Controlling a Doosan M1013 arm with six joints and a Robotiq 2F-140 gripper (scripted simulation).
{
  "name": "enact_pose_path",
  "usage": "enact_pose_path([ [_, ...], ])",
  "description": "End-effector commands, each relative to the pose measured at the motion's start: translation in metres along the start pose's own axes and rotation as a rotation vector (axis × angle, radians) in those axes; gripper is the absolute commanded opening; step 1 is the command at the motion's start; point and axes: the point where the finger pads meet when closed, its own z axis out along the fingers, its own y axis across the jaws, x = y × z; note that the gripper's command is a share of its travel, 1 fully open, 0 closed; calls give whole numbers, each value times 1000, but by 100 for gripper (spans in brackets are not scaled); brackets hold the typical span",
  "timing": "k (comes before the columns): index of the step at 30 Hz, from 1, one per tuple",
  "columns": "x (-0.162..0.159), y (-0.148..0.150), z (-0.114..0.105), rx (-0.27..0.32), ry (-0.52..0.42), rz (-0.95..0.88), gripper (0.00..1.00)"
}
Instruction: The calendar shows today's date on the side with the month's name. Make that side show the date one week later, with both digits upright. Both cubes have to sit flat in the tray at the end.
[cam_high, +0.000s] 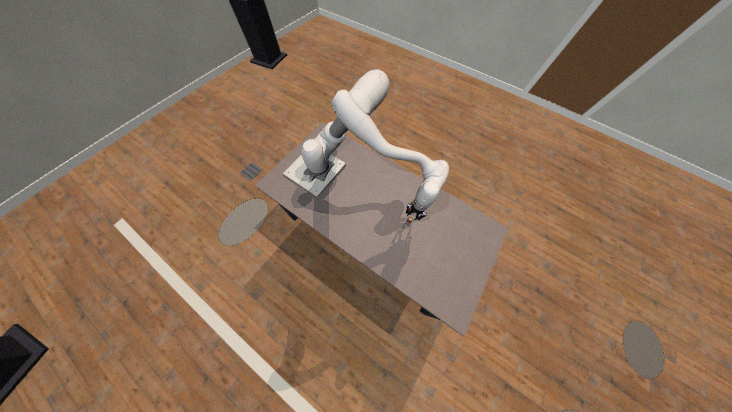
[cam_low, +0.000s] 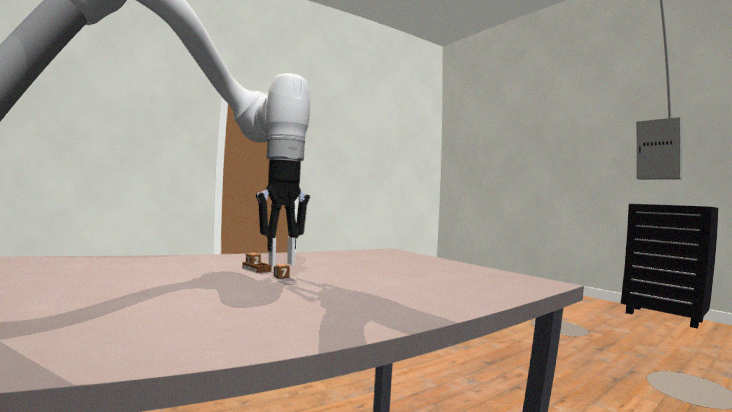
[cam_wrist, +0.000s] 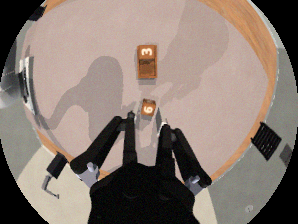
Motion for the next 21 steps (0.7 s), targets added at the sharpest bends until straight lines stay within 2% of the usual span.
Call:
enact_pose_path([
  [1, 0, 0, 4, 0, 0, 0, 35],
  [13, 0, 0, 18, 0, 0, 0, 35],
  [21, 0, 0, 20, 0, 0, 0, 35],
])
